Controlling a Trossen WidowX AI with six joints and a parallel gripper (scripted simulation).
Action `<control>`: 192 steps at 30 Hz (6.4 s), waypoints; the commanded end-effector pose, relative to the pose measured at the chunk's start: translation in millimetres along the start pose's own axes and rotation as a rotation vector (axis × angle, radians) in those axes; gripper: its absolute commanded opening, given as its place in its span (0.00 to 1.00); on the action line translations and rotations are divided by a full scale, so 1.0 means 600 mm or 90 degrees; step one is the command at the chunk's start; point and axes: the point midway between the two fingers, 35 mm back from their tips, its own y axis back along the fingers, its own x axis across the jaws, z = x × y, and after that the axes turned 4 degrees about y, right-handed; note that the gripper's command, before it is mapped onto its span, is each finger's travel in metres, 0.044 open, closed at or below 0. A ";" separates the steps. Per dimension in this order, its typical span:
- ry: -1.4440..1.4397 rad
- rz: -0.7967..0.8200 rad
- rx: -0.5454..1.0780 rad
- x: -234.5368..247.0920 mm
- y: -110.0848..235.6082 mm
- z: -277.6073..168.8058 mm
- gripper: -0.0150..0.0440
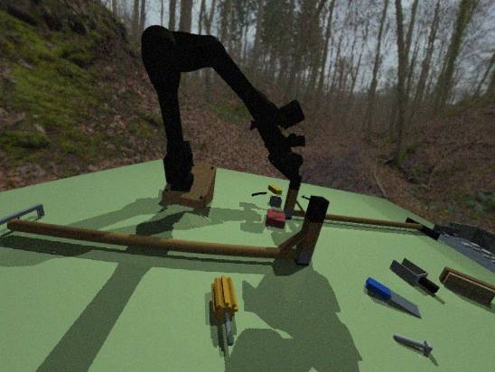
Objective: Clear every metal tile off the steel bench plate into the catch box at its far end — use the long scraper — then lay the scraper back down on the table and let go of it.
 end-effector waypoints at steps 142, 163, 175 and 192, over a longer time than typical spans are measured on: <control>-0.080 -0.067 0.007 -0.060 0.013 -0.098 0.25; -0.082 -0.067 0.008 -0.072 0.000 -0.074 0.25; -0.083 -0.066 0.008 -0.082 -0.016 -0.049 0.25; -0.084 -0.067 0.006 -0.097 -0.041 -0.014 0.25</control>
